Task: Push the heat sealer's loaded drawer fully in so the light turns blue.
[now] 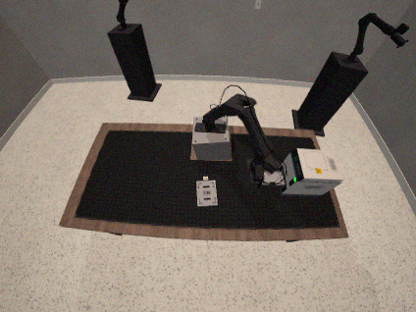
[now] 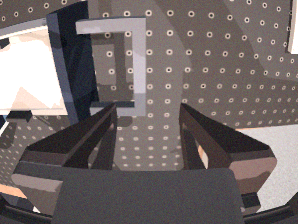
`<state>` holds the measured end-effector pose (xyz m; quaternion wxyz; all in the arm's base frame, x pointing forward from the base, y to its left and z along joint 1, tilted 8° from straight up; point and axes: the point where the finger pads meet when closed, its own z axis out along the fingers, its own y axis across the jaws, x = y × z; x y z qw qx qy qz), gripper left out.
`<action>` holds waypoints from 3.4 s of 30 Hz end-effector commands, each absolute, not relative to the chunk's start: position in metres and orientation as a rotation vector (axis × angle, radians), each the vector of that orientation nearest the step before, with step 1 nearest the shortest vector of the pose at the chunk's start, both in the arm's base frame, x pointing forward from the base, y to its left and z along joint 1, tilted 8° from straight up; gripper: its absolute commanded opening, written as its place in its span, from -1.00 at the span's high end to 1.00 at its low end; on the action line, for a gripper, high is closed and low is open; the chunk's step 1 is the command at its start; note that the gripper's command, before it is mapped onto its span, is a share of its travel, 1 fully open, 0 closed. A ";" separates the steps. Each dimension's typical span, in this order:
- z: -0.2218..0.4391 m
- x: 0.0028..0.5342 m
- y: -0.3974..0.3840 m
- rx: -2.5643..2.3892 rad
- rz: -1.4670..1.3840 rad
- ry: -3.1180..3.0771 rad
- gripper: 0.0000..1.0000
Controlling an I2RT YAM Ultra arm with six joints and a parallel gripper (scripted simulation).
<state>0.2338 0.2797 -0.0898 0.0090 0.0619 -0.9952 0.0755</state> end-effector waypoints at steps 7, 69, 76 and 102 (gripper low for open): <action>-0.068 0.251 0.303 0.186 0.147 -3.195 0.10; -0.126 0.243 0.277 0.187 0.229 -3.142 0.10; -0.133 0.246 0.279 0.187 0.212 -3.154 0.10; -0.131 0.252 0.288 0.192 0.172 -3.180 0.10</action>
